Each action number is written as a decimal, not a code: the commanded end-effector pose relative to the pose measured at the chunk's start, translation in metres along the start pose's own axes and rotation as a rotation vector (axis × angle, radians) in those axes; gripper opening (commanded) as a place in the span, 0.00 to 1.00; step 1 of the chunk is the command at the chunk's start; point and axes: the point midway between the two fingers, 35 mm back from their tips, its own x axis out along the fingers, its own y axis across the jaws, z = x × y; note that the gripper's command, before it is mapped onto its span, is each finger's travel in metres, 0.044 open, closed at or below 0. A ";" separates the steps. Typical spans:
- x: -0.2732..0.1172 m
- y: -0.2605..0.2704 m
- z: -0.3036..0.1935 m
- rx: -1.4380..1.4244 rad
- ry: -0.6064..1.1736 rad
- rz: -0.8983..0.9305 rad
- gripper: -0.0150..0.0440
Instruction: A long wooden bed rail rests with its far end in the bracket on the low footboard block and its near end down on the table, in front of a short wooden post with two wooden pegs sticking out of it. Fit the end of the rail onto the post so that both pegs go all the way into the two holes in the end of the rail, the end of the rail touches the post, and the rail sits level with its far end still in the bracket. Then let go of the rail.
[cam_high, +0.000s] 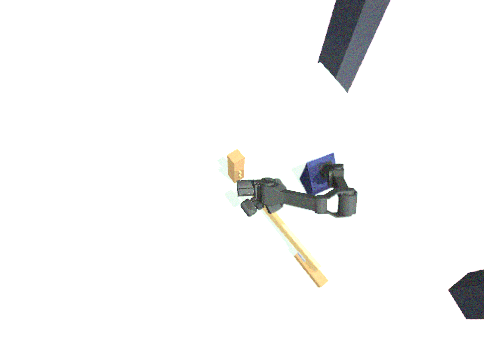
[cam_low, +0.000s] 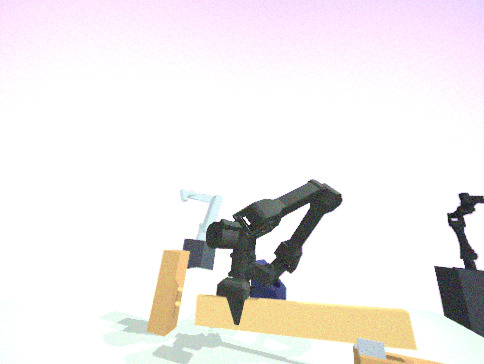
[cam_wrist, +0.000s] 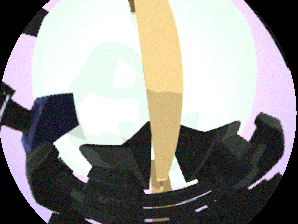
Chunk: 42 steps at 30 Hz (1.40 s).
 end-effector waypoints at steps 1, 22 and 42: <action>-0.005 -0.002 -0.001 0.000 -0.002 -0.013 0.25; -0.016 -0.001 -0.001 0.000 -0.002 -0.013 0.25; -0.017 -0.001 -0.001 0.000 -0.001 -0.013 0.25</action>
